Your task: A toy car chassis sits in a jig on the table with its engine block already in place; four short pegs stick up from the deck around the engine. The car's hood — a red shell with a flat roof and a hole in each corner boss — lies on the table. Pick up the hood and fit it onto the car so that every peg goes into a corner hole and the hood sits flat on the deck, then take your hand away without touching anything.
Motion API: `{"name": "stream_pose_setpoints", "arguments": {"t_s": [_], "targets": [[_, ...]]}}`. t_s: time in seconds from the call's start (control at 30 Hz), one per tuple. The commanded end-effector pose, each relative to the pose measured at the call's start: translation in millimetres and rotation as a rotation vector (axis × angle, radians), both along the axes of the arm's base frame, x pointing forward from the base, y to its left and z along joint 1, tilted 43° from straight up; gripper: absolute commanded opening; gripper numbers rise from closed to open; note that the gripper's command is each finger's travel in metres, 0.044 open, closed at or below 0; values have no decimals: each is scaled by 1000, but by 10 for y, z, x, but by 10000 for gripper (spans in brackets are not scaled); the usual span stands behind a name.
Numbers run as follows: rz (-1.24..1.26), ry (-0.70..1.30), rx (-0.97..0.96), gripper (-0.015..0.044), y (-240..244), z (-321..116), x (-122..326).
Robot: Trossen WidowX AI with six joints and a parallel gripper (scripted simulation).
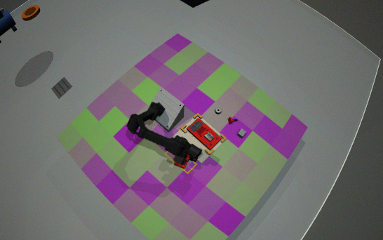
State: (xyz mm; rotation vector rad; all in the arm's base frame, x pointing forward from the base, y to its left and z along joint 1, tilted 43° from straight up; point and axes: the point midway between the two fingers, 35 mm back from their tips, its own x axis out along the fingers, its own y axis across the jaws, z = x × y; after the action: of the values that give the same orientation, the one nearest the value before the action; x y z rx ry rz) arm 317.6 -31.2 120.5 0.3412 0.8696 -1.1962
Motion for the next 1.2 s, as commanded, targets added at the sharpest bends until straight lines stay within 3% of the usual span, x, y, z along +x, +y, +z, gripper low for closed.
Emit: {"name": "stream_pose_setpoints", "arguments": {"t_s": [0.0,1.17], "targets": [[-3,-11,-5,440,-6,-3,18],[-3,-12,-5,440,-227,-255,64]]}}
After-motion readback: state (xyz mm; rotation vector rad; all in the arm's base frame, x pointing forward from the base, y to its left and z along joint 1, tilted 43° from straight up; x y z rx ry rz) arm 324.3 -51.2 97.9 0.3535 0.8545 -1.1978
